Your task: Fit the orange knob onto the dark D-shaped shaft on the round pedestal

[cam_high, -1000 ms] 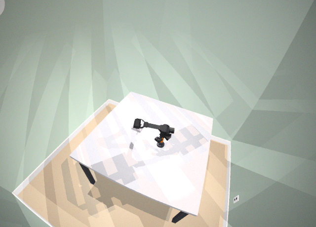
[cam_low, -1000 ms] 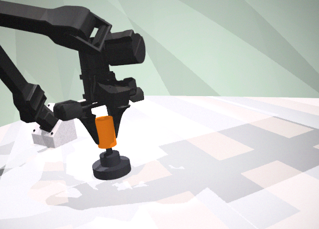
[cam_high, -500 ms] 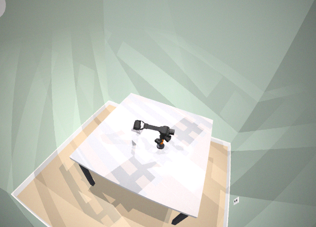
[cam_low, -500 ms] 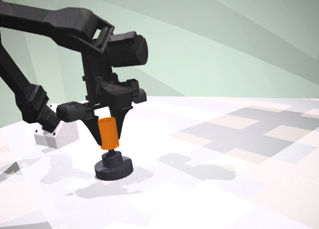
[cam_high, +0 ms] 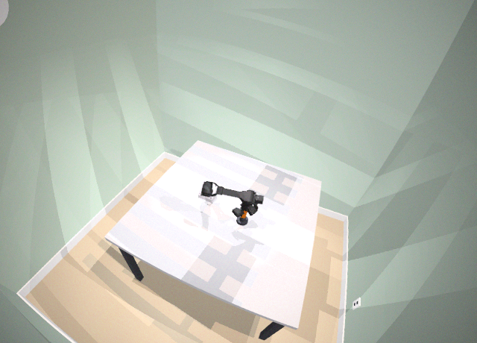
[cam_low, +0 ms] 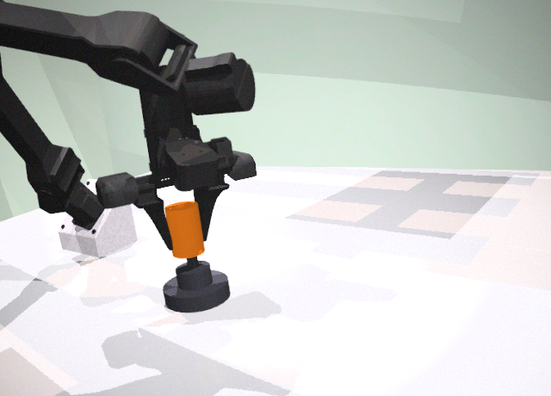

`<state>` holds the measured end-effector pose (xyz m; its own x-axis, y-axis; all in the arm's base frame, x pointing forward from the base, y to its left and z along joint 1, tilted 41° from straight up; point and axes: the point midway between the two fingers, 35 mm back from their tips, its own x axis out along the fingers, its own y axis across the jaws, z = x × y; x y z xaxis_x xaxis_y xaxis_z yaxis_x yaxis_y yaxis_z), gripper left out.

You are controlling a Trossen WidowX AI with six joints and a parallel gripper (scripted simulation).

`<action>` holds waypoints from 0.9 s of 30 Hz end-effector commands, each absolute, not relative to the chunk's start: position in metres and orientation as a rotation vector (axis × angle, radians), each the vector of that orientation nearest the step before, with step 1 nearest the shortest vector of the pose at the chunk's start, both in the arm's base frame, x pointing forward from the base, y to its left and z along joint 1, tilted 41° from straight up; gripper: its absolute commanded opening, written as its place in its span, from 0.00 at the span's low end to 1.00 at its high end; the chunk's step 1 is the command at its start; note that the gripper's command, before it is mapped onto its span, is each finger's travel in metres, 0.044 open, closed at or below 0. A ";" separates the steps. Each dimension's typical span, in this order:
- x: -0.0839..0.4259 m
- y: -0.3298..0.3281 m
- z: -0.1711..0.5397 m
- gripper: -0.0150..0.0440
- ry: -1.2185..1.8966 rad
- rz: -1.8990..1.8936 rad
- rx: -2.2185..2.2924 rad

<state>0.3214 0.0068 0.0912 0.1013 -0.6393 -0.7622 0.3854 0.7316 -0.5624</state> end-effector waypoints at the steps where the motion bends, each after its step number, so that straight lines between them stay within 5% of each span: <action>1: 0.323 0.009 0.091 0.25 1.240 -0.783 -0.219; 27: 0.322 0.008 0.092 0.25 1.240 -0.783 -0.219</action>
<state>0.3209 0.0059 0.0894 0.1041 -0.6383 -0.7628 0.4141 0.7251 -0.5502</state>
